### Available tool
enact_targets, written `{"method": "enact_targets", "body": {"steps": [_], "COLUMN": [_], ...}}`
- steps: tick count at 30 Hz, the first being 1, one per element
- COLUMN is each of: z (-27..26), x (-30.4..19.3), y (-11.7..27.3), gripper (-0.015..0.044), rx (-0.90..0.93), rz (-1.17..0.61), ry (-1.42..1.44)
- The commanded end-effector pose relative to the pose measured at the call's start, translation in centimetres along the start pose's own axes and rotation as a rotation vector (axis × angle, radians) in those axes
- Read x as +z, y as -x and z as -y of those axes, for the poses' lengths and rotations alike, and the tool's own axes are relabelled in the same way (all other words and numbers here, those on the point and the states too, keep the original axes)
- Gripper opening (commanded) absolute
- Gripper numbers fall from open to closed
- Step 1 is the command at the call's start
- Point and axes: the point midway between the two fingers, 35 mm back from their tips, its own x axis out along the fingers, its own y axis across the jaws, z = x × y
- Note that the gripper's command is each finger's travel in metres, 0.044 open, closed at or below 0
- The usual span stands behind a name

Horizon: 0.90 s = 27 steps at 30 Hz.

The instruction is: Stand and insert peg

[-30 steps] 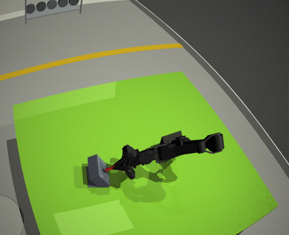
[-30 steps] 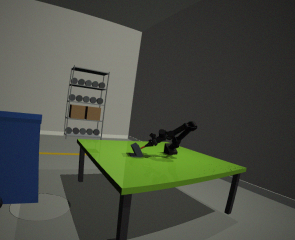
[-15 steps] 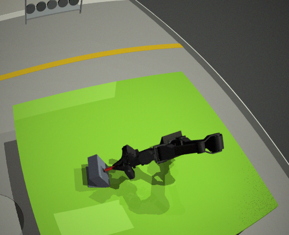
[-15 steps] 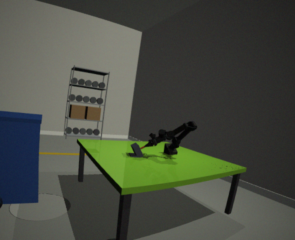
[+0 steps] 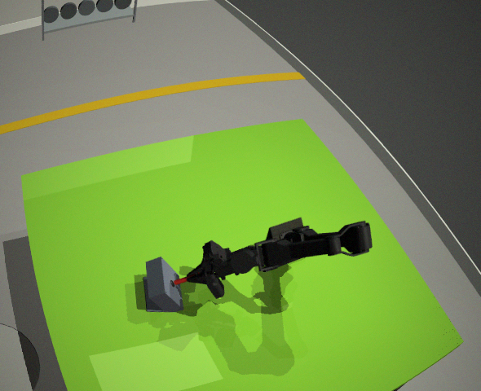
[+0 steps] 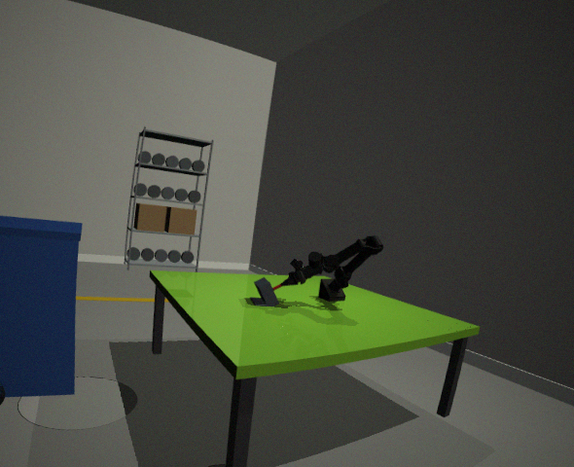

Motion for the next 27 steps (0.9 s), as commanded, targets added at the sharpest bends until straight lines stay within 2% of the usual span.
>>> {"method": "enact_targets", "body": {"steps": [1, 27], "z": [0.2, 0.3], "x": [-0.2, -0.1], "y": [-0.1, -1.5], "gripper": [0.0, 0.0], "rx": [-0.003, -0.002], "rz": [-0.005, -0.004], "ry": [0.001, 0.001]}}
